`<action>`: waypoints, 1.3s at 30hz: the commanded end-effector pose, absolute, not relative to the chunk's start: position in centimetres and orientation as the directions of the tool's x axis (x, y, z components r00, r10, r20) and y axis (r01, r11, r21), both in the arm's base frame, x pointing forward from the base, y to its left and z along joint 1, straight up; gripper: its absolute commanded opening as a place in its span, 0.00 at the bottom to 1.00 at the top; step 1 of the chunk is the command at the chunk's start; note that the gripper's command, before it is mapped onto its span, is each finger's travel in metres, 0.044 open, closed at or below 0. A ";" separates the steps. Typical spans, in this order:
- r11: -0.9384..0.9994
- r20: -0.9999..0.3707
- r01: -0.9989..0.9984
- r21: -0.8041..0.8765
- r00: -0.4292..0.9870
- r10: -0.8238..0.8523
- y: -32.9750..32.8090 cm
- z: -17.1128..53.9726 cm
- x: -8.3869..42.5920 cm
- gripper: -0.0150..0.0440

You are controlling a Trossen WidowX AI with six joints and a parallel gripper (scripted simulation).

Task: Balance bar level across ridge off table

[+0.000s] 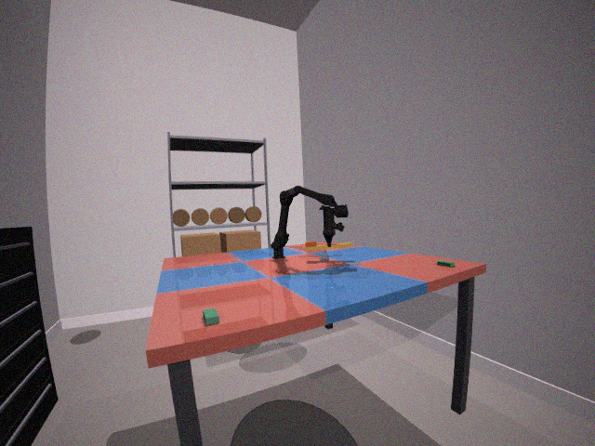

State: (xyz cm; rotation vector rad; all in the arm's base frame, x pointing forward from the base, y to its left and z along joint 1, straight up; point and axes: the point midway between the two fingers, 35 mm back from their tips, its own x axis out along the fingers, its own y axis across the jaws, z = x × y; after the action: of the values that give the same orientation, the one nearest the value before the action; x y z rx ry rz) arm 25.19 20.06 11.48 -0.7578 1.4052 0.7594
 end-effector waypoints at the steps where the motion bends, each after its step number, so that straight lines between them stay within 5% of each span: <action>1: 0.557 -1.000 -0.830 -0.009 0.023 0.019 20.1 11.5 25.2 0.25; 39: 0.557 -1.000 -0.830 -0.009 0.023 0.019 20.1 11.1 25.2 0.25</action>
State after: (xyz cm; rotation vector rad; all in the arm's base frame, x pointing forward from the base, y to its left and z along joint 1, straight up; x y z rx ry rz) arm 25.16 20.04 11.25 -0.7570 1.4050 0.7608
